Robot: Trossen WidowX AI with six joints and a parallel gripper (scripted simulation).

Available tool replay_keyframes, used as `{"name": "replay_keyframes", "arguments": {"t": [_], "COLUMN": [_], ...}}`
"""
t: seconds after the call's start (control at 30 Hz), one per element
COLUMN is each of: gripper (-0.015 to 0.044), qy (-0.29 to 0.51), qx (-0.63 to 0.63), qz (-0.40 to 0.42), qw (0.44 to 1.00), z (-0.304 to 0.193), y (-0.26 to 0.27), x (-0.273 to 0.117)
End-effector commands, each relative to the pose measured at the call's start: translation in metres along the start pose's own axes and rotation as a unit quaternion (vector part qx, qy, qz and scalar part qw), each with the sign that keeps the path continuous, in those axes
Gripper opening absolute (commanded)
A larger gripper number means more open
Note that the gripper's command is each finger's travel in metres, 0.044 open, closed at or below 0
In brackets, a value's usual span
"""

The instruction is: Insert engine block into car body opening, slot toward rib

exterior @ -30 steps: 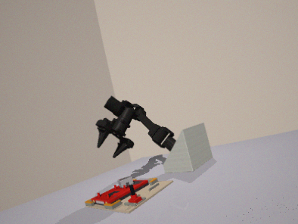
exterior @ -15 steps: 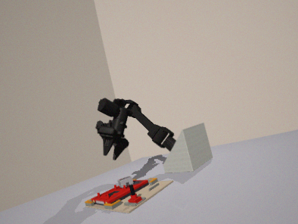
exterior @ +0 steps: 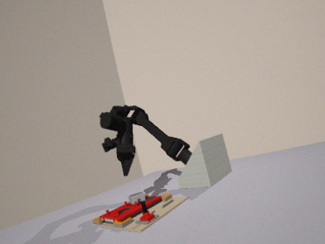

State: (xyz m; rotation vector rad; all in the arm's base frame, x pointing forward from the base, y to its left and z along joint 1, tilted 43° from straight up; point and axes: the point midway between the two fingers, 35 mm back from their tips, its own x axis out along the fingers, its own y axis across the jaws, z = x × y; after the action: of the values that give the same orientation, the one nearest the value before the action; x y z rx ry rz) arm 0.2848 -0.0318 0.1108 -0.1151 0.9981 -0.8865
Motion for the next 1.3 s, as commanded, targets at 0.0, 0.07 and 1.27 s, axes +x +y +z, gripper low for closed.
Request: {"name": "replay_keyframes", "arguments": {"t": [0.0,0.07,1.27], "gripper": [0.044,0.044,0.044], "qy": [0.035,0.054,0.127], "qx": [-0.05,-0.076,-0.167], "qz": [-0.011,-0.017,-0.037], "qw": [0.998,0.996,0.977], "z": [-0.002,-0.004,-0.026], "y": [0.002,0.002,-0.009], "x": [0.002,0.003,0.066]}}
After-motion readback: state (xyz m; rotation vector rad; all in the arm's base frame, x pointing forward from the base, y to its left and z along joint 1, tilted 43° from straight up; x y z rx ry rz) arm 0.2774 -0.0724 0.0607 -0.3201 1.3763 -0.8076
